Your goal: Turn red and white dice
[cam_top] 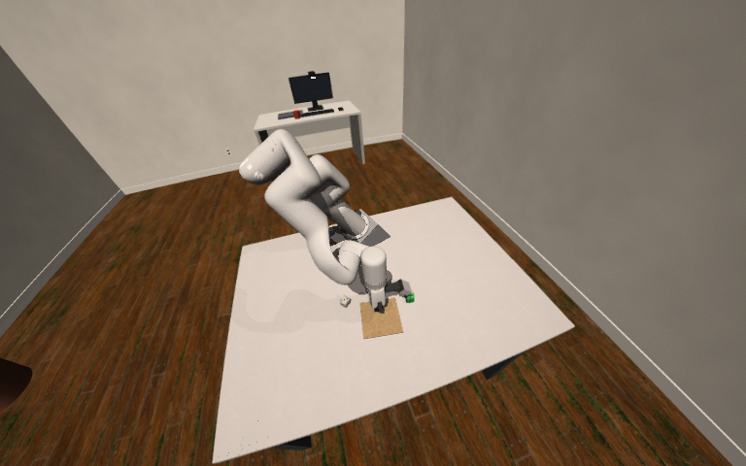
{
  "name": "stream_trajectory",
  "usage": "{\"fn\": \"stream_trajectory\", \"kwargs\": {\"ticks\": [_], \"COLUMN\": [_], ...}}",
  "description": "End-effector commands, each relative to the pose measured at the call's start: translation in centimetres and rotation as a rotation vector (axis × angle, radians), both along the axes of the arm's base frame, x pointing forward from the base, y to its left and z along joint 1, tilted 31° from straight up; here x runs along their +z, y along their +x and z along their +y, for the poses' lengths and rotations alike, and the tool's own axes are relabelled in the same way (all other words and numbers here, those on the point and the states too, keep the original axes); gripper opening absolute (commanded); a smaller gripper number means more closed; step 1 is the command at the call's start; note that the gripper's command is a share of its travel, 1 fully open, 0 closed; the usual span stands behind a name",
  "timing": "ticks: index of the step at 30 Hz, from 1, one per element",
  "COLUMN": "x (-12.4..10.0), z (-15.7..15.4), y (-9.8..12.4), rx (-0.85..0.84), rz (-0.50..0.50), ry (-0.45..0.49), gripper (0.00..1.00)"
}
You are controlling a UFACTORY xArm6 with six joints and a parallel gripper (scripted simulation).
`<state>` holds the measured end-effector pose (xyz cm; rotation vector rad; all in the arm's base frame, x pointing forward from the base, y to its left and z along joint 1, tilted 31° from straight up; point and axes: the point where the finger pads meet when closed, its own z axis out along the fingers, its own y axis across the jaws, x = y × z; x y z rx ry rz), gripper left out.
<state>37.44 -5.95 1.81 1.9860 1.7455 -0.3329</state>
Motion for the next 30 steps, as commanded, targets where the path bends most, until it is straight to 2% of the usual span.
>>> {"fn": "stream_trajectory", "kwargs": {"ticks": [1, 30], "x": [0.07, 0.07], "z": [0.04, 0.04], "y": [0.11, 0.11], "rx": [0.001, 0.001], "rz": [-0.003, -0.003], "ry": [0.001, 0.001], "gripper": [0.27, 0.27]}}
